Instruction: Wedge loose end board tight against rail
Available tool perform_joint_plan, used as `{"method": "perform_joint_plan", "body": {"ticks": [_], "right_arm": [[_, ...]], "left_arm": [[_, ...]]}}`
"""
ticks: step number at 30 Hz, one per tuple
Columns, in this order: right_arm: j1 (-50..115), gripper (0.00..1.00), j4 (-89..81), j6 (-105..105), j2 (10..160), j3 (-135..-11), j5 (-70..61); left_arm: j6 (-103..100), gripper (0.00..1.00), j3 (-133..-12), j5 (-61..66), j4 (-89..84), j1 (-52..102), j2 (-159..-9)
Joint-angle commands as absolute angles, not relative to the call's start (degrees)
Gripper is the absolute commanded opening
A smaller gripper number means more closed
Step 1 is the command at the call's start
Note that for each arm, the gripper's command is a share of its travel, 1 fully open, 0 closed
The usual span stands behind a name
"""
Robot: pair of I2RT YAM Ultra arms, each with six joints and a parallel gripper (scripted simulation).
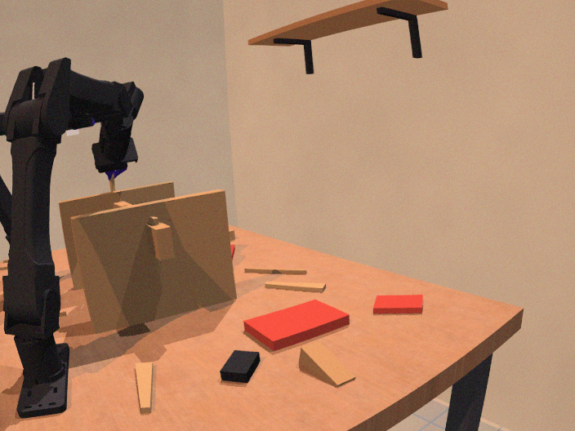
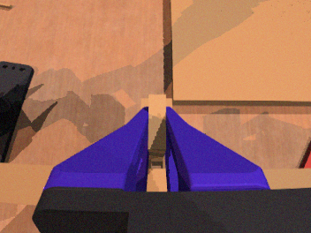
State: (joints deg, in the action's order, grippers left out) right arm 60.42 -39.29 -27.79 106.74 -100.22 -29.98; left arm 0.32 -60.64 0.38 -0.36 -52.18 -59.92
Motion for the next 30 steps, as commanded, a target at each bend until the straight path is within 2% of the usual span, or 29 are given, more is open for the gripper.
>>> {"method": "perform_joint_plan", "body": {"ticks": [1,4,7,8,30], "right_arm": [[60.8,0.01,-37.5,-27.6,104.6,-100.8,-30.9],[60.9,0.01,-36.9,-27.6,104.6,-98.4,-30.9],[60.8,0.01,-37.1,-27.7,104.3,-101.1,-30.9],[60.6,0.2,-36.7,-27.8,104.2,-99.4,-30.9],[59.2,0.2,-39.1,-28.6,103.3,-101.6,-31.3]], "left_arm": [[-0.1,0.43,-62.4,0.4,-1.1,-51.8,-60.4],[-0.1,0.43,-62.4,0.4,-1.1,-51.8,-60.4],[-0.1,0.43,-62.4,0.4,-1.1,-51.8,-60.4],[-0.1,0.43,-62.4,0.4,-1.1,-51.8,-60.4],[-0.1,0.43,-62.4,0.4,-1.1,-51.8,-60.4]]}}
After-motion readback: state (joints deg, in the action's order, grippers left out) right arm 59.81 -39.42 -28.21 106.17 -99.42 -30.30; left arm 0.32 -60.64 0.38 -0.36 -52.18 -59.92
